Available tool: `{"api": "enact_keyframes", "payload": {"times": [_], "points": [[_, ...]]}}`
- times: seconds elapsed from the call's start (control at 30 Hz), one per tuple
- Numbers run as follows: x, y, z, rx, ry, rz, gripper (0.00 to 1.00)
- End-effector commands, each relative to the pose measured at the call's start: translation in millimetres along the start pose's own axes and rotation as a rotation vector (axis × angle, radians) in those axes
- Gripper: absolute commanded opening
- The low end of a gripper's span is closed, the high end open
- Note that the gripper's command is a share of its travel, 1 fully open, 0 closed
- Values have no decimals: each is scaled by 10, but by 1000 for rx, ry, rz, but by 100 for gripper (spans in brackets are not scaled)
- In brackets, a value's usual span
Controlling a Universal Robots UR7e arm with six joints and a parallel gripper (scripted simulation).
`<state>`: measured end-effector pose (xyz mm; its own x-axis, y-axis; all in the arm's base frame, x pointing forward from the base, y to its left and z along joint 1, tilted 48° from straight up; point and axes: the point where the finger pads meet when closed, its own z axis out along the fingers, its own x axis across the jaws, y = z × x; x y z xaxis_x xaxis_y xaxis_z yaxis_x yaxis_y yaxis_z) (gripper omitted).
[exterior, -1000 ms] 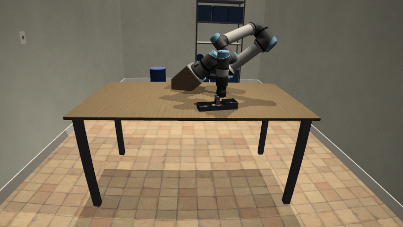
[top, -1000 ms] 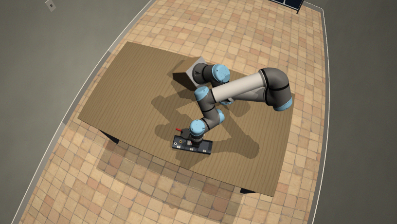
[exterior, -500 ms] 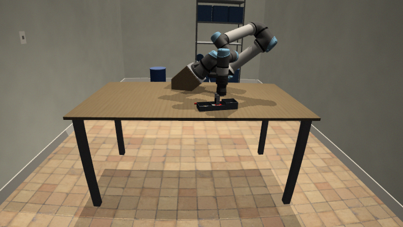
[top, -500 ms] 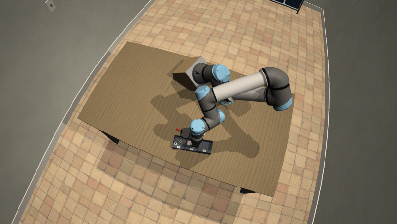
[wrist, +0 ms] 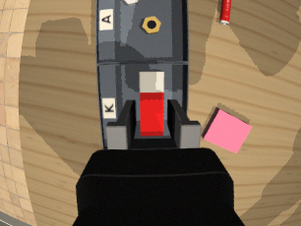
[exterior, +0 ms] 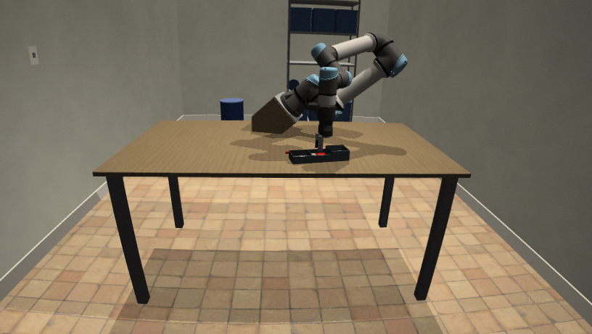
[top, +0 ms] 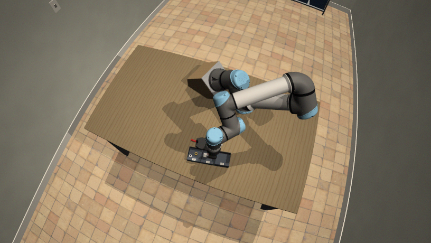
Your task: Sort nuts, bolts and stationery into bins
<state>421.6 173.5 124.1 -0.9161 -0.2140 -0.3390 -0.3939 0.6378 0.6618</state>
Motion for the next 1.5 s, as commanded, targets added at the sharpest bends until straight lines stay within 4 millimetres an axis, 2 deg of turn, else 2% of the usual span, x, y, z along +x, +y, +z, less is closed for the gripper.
{"api": "enact_keyframes", "payload": {"times": [0.0,0.07,0.47,0.5,0.57,0.73,0.8,0.83,0.93,1.3,1.37,1.4,1.47], "points": [[-2,-1,-186,0,-1,-1,62],[-2,-1,-250,0,-1,-1,62],[1,0,-250,0,-1,-1,62],[79,31,-253,0,0,-51,100],[233,93,-259,0,0,-151,100],[620,247,-273,4,2,-270,100],[620,247,-273,4,2,-270,100],[697,278,-276,5,4,-338,100],[897,357,-284,9,8,-399,100],[901,359,-285,24,23,-663,100],[901,359,-285,24,23,-663,100],[903,360,-285,25,23,-734,100],[905,361,-284,24,23,-772,100]]}}
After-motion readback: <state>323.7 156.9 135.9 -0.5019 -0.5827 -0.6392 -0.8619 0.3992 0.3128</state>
